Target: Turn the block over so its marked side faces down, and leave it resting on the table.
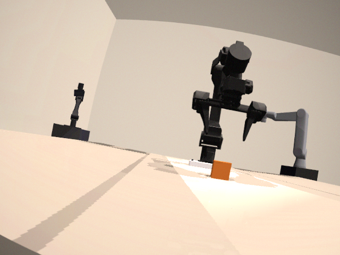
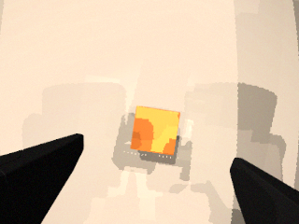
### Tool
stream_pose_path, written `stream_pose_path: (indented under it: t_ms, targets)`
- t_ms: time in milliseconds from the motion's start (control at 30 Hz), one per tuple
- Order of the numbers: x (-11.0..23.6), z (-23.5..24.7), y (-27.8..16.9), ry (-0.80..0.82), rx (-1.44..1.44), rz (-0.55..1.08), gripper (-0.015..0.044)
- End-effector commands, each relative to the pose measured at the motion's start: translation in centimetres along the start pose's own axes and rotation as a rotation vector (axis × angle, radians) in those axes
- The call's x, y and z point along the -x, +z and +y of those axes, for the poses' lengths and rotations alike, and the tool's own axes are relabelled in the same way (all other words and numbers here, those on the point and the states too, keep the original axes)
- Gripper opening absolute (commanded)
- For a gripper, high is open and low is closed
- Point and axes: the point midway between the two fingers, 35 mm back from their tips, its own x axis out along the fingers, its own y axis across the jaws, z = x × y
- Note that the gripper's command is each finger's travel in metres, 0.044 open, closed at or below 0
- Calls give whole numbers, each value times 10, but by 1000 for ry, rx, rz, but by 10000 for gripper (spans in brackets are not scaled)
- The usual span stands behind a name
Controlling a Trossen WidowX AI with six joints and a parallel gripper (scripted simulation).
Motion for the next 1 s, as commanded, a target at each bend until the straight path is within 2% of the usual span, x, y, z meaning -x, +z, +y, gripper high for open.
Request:
stream_pose_path:
  t_ms: [0,200,467,600,967]
  targets:
    - [3,1,12,6,-5,161,440]
    - [6,1,18,7,-6,297,440]
    - [4,1,17,7,-6,297,440]
    - [-25,0,6,7,-6,297,440]
    - [-42,1,2,7,-6,297,440]
